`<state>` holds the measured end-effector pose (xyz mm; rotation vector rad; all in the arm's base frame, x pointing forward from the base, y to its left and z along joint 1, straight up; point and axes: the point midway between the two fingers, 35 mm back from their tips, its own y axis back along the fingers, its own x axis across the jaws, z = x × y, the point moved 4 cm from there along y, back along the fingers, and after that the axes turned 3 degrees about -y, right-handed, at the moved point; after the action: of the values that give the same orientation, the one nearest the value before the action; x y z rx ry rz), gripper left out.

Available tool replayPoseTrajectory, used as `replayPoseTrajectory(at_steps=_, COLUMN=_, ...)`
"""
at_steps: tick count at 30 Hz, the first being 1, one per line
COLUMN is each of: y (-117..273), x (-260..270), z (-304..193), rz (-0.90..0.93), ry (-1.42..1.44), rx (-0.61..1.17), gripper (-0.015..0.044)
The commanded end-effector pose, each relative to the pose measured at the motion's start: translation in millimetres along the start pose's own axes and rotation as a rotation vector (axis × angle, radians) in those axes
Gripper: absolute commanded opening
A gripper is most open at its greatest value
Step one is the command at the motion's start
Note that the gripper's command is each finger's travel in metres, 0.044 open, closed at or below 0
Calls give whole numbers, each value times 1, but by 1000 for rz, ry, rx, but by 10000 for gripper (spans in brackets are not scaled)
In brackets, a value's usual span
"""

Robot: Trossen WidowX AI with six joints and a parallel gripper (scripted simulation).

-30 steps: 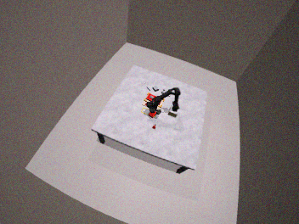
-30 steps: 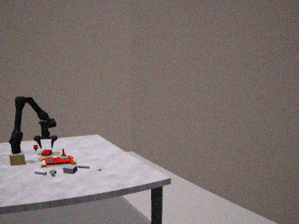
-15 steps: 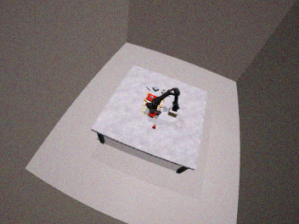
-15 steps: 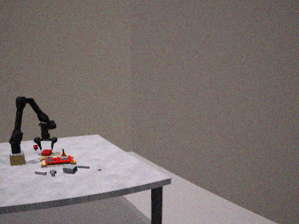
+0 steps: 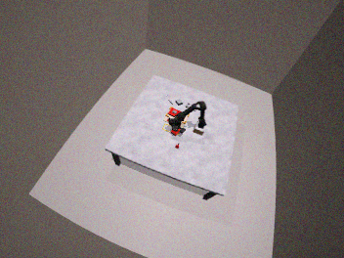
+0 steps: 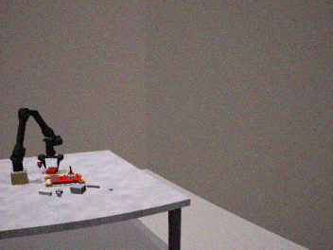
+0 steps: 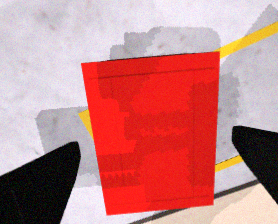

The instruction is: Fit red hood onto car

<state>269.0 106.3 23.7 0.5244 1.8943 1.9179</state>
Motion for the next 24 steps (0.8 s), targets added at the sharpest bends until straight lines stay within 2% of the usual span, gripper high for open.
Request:
replayPoseTrajectory(at_steps=1, y=-3, x=0, z=-1, rz=-2, ry=-6, rx=5, gripper=440)
replayPoseTrajectory(at_steps=24, y=-14, x=0, z=-1, rz=-2, ry=-6, rx=5, gripper=440)
